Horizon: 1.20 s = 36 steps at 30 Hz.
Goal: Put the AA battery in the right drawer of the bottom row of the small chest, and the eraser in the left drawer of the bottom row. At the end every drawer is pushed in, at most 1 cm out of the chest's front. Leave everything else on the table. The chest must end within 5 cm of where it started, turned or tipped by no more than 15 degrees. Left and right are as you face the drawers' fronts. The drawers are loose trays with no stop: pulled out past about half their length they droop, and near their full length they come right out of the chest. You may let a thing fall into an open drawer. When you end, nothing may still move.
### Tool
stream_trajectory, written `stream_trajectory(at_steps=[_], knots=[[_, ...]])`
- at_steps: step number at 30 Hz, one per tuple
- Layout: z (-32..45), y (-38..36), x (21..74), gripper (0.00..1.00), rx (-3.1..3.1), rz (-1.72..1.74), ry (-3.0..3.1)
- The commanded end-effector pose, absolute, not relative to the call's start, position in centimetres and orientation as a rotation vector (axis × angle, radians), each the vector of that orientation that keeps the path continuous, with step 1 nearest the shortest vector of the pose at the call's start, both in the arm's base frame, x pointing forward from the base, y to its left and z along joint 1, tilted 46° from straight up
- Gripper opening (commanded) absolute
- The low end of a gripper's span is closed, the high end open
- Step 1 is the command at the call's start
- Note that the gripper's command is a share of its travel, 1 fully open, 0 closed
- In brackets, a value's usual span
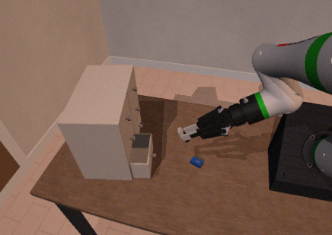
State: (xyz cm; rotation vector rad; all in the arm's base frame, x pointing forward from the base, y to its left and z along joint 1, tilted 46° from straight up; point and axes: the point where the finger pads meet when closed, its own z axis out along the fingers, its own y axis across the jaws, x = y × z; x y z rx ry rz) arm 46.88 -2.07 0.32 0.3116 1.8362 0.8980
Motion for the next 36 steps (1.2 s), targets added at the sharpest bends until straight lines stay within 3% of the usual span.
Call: stream_trajectory(at_steps=[1, 36], knots=[[0.4, -2.0, 47.5, 0.11, 0.312, 0.898, 1.836], [2.3, -1.0, 58.5, 0.11, 0.312, 0.898, 1.836]])
